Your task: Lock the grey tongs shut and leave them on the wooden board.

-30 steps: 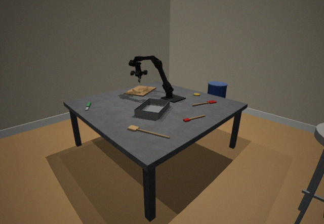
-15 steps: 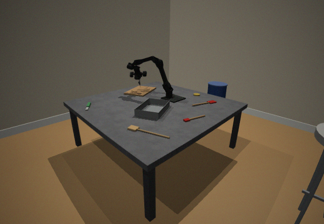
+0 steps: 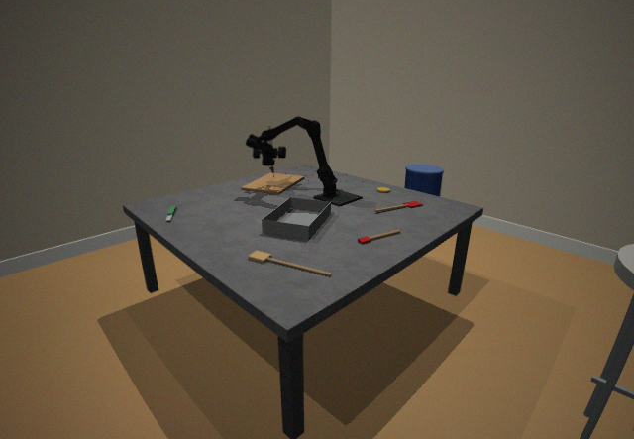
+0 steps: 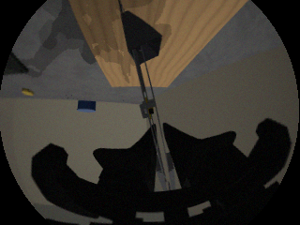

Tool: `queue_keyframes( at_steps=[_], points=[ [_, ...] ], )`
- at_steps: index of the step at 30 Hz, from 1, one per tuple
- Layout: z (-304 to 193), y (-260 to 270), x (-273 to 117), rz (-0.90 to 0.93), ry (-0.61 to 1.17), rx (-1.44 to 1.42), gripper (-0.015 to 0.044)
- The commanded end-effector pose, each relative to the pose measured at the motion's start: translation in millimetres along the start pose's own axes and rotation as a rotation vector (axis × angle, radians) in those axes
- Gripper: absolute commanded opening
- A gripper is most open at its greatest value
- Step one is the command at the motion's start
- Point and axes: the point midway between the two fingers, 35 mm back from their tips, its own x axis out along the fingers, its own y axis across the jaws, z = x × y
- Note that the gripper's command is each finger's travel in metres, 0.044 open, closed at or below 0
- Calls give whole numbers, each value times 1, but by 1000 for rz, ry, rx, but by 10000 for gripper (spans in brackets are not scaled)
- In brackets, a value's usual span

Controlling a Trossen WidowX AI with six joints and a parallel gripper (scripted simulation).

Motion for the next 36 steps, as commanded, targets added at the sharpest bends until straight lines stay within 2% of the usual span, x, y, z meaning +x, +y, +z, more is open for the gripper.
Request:
queue_keyframes(
  at_steps=[1,36],
  points=[
    [-2,6,-8,-3,96,30,-150],
    [-2,7,-10,-4,110,34,-150]
  ],
)
